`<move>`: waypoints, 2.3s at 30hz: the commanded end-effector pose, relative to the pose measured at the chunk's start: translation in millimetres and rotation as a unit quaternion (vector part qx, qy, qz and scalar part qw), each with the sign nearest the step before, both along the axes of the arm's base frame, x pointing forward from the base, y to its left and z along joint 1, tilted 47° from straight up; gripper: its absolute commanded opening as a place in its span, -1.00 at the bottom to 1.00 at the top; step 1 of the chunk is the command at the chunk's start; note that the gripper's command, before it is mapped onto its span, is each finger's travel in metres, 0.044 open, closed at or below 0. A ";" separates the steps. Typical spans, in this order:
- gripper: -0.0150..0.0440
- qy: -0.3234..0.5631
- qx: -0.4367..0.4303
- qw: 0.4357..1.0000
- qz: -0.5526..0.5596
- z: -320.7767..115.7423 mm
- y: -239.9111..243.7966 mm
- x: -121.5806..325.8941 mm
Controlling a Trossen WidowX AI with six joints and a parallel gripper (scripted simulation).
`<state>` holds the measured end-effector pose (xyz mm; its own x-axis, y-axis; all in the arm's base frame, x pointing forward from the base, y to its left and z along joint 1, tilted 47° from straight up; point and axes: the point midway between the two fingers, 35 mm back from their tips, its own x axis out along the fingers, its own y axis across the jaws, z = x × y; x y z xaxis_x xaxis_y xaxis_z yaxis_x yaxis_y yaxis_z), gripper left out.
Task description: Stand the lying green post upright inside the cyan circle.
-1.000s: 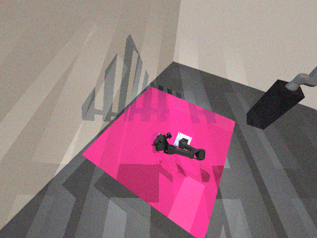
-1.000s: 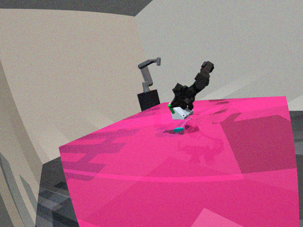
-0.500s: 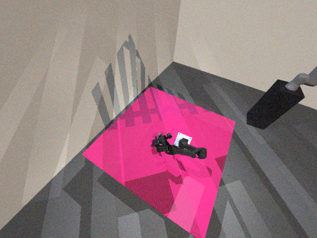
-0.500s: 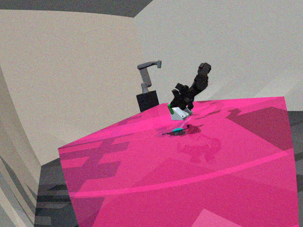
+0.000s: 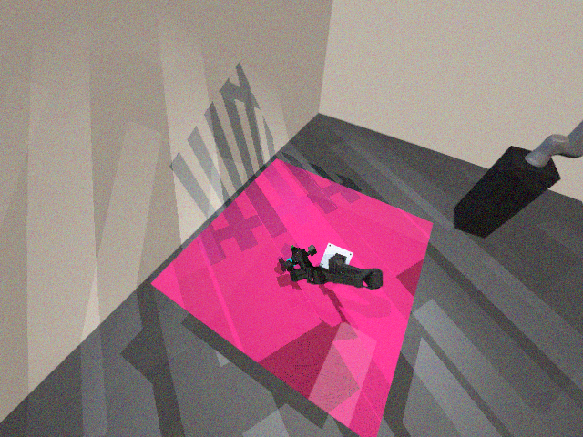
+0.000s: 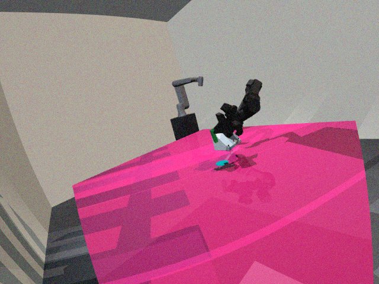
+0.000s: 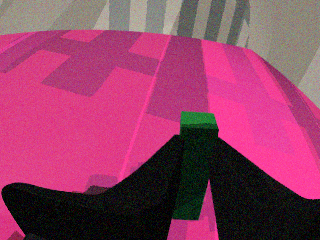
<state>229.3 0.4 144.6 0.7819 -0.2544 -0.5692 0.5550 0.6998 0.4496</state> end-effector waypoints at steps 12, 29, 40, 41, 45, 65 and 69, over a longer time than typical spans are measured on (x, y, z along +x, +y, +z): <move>-0.42 -0.053 0.018 0.998 -0.024 5.8 -0.3 -1.8; -0.42 -0.112 0.045 0.992 -0.049 11.5 -0.1 -4.7; -0.42 -0.134 0.057 0.988 -0.058 13.5 -0.1 -6.0; -0.42 -0.134 0.057 0.988 -0.058 13.5 -0.1 -6.0; -0.42 -0.134 0.057 0.988 -0.058 13.5 -0.1 -6.0; -0.42 -0.124 0.063 0.988 -0.062 -7.8 22.6 1.8; -0.42 -0.122 0.064 0.988 -0.063 -15.4 30.6 3.0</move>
